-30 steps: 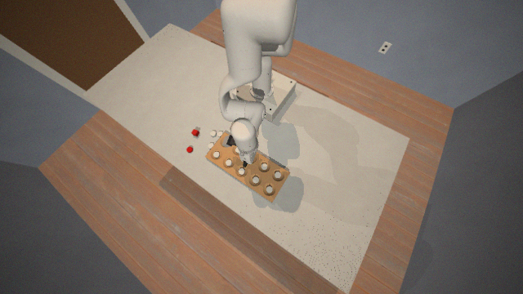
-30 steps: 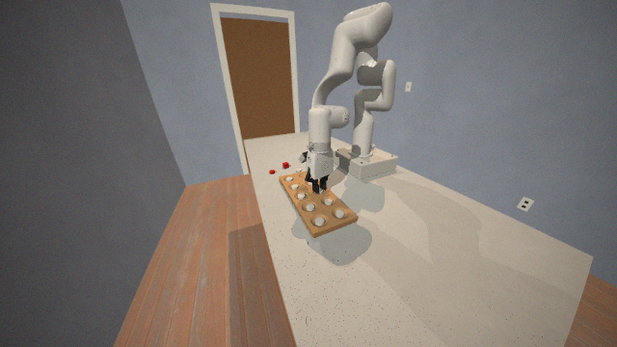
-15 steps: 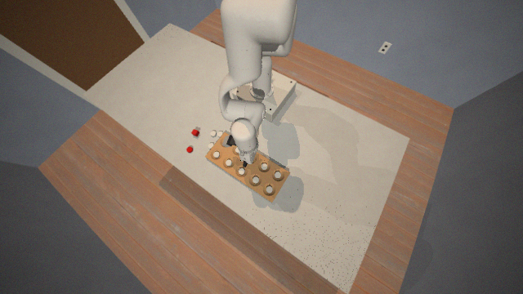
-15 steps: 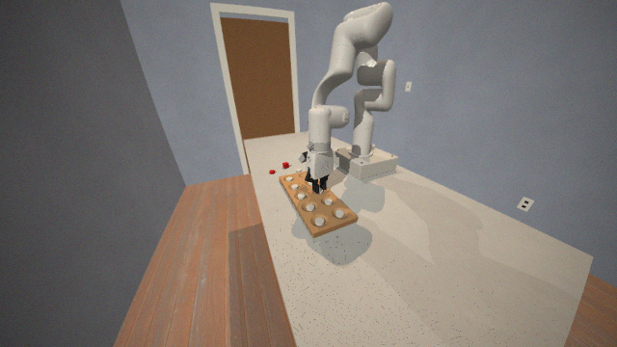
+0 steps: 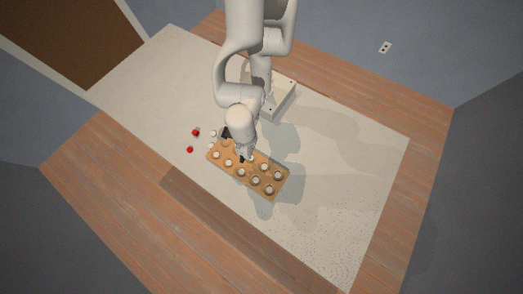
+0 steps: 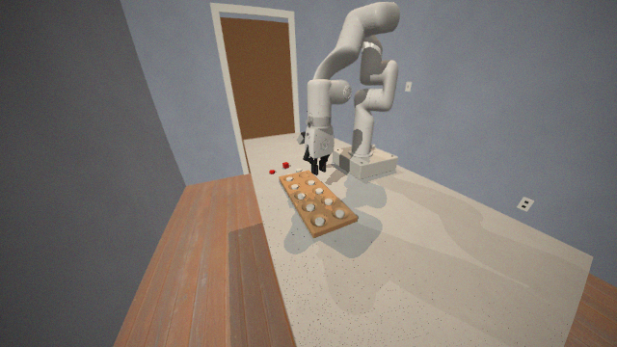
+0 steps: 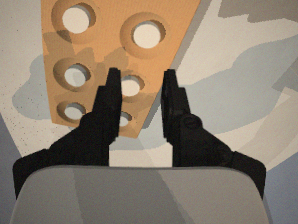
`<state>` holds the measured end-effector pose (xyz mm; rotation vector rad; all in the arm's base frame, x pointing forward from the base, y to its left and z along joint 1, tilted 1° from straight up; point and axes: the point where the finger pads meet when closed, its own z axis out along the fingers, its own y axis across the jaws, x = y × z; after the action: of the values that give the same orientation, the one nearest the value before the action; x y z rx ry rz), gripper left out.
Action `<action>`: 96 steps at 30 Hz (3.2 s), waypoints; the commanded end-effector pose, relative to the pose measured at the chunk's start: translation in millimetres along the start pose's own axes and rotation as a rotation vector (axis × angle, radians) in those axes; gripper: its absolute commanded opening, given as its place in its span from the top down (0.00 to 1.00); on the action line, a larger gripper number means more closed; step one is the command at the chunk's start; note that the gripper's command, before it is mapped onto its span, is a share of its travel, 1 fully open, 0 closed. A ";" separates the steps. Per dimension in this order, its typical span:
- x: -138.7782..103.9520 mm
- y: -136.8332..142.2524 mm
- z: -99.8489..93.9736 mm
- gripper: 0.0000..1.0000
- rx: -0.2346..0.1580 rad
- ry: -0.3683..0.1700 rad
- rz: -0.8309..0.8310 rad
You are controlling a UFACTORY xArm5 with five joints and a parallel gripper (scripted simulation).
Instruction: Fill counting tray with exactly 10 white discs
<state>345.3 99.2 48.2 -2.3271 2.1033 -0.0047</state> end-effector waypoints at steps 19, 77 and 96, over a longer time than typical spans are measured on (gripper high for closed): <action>0.6 2.2 -19.1 0.53 -0.005 0.001 0.000; 168.3 30.2 -8.4 0.53 -0.009 -0.001 -0.181; 232.2 66.5 10.1 0.53 -0.011 -0.004 -0.262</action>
<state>301.5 -137.6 48.8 -2.5861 1.7860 0.0116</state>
